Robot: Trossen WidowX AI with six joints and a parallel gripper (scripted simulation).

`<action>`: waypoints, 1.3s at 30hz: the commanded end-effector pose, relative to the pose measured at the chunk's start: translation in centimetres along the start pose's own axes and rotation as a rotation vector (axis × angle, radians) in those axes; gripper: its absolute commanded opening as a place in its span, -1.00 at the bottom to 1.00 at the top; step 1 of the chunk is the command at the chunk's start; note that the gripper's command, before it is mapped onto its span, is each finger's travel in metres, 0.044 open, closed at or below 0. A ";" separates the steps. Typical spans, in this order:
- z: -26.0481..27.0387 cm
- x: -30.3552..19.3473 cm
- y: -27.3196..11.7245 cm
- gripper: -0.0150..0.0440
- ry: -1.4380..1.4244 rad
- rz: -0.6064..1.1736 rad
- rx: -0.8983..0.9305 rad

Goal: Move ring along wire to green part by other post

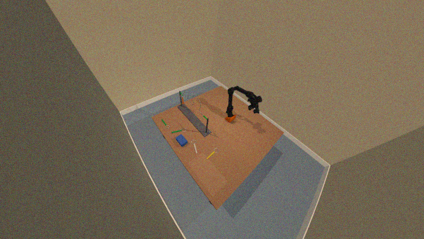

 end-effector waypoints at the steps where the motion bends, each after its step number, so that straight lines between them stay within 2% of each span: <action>1: 0.0 0.0 0.0 0.78 -0.001 0.001 0.000; 9: 1.8 -0.7 -1.8 0.06 -0.107 0.070 0.026; 25: 6.6 -1.3 -7.2 0.05 -0.394 0.219 0.160; 39: 11.4 -0.5 -13.1 0.05 -0.679 0.304 0.377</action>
Point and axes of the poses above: the point midway between the two fingers, 35 mm back from their tips, its own y axis out along the fingers, its own z axis across the jaws, x = y × z, the point moved 3 cm from there along -y, back along the fingers, and after that the axes turned 11 degrees about y, right-handed, at the moved point
